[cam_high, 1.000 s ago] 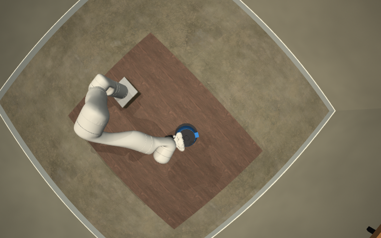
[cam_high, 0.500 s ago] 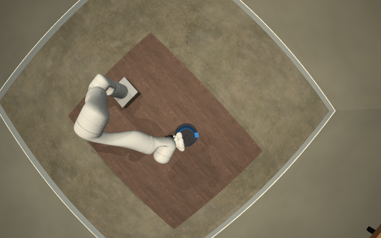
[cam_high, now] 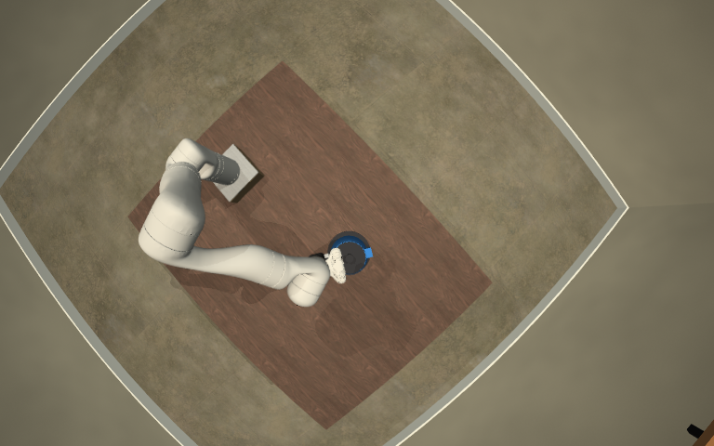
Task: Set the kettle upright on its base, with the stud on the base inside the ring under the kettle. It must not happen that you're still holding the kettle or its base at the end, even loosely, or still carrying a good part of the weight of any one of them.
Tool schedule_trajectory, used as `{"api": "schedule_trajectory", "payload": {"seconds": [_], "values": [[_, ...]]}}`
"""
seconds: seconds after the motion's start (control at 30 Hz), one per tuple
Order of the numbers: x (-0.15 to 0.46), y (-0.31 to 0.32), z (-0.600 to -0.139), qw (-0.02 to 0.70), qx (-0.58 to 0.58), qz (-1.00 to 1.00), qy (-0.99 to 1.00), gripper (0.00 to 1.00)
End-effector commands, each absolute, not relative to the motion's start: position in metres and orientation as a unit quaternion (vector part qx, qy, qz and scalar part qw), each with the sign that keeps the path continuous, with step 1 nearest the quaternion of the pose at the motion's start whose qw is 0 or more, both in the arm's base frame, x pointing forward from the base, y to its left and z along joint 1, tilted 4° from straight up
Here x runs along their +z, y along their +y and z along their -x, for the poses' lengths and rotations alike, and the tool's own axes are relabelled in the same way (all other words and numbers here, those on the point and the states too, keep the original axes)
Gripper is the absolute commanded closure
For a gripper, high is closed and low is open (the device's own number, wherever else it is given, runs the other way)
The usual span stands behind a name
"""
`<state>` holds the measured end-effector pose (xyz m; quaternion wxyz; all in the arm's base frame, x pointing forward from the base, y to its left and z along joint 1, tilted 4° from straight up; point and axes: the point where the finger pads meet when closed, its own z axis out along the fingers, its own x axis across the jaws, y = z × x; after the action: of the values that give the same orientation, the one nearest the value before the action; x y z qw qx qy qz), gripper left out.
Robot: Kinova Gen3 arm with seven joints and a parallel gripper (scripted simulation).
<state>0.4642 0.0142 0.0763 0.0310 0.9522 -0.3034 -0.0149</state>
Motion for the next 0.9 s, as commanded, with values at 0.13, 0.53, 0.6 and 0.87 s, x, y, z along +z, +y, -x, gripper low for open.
{"api": "schedule_trajectory", "payload": {"seconds": [0.13,0.53,0.6,0.87], "values": [[0.077,0.014,-0.465,0.031,-0.014,-0.952,-0.303,1.0],[0.073,0.014,-0.465,0.031,-0.014,-0.952,-0.303,1.0],[0.07,0.014,-0.465,0.031,-0.014,-0.952,-0.303,1.0],[0.059,0.013,-0.464,0.031,-0.014,-0.952,-0.303,1.0]]}}
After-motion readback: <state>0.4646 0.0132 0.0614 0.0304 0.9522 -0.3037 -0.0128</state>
